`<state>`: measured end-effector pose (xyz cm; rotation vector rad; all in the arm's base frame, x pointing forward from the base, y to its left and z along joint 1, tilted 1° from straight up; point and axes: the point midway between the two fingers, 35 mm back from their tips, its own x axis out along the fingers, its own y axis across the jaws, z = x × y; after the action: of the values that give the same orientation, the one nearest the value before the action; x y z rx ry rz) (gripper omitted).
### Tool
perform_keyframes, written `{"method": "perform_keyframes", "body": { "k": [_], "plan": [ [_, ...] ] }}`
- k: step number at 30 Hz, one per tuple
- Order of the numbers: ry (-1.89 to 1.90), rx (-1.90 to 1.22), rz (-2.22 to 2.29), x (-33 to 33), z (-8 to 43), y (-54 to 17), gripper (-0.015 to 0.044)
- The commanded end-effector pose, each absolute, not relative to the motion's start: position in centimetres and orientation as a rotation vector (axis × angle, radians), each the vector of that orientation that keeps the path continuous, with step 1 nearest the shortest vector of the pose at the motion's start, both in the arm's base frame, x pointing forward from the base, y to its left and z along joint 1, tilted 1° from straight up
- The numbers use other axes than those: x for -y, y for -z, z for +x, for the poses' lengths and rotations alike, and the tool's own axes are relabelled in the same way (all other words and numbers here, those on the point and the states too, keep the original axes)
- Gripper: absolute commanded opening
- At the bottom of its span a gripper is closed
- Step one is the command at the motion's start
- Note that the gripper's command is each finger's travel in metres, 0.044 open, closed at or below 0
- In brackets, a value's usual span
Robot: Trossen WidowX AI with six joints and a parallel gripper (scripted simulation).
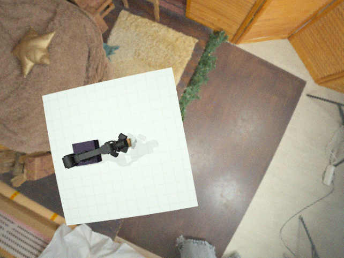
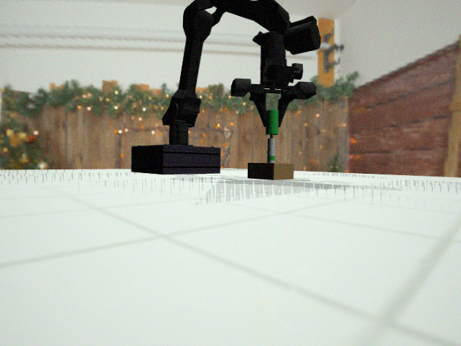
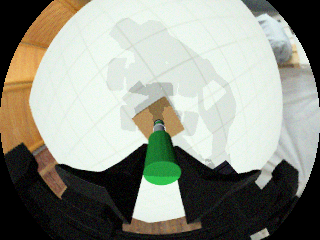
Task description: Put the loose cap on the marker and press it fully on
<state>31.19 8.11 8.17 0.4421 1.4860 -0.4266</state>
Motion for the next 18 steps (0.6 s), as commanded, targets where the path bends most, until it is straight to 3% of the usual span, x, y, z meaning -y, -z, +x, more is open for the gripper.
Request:
{"method": "perform_keyframes", "body": {
  "k": [1,18],
  "plan": [
    [0.420,-1.489,0.439,-8.2,31.2,-7.4,0.0000],
    [0.420,-1.490,0.439,-8.1,31.2,-4.6,0.0000]
  ]
}}
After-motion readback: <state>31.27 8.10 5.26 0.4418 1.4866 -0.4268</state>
